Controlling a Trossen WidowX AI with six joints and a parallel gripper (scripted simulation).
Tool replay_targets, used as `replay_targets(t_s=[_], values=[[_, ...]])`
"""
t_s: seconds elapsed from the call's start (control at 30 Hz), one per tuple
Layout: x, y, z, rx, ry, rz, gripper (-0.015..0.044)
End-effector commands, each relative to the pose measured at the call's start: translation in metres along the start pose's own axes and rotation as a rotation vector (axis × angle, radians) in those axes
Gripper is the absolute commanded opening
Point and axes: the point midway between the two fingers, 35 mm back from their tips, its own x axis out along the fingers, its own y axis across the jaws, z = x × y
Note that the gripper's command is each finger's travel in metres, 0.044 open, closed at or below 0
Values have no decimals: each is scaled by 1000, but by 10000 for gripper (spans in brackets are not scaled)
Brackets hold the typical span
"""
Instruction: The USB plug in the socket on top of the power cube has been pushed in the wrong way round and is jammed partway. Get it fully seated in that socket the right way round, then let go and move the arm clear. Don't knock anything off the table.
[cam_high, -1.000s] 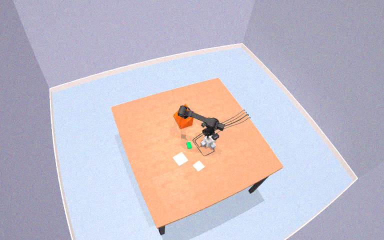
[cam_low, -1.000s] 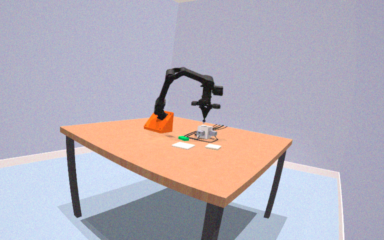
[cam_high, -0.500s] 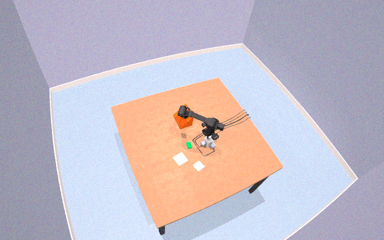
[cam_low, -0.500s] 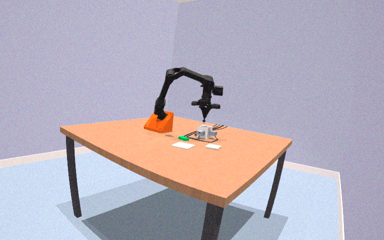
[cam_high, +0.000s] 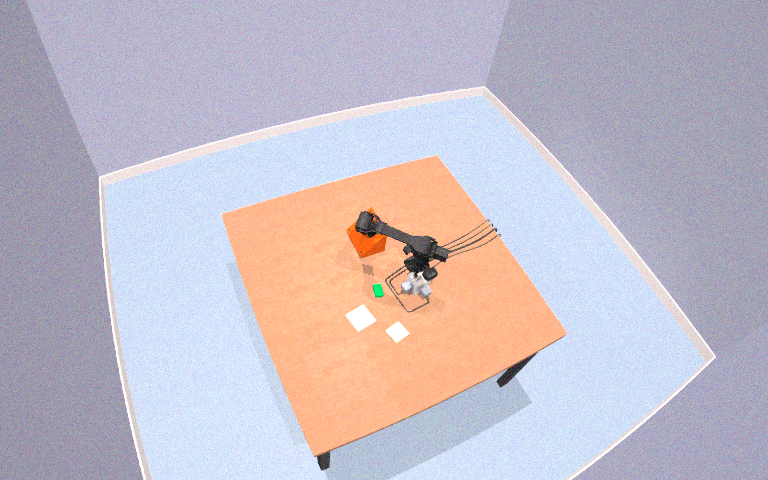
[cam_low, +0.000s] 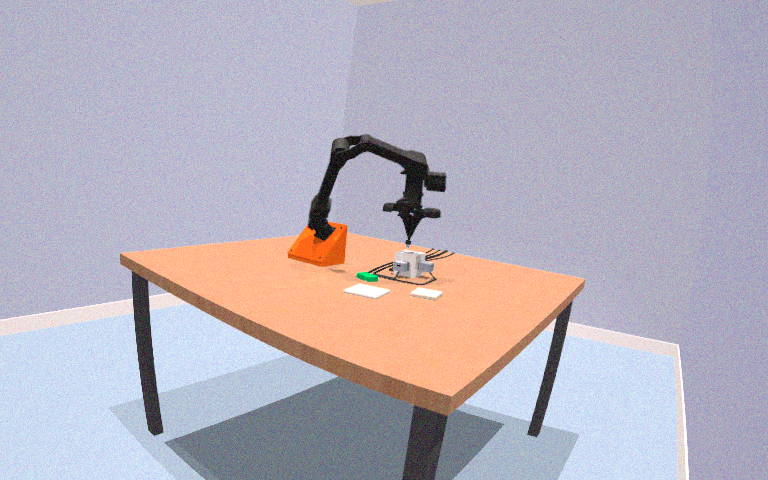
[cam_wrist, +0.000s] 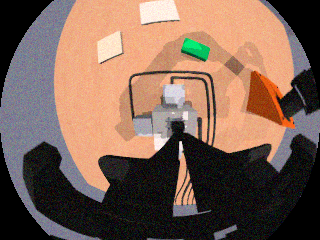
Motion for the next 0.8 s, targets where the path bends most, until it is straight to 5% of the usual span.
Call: replay_targets(t_s=[0.0,0.77], values=[[1,-1,-1,-6,10,-3,0],[3,0,-2,-3,29,-2,0]])
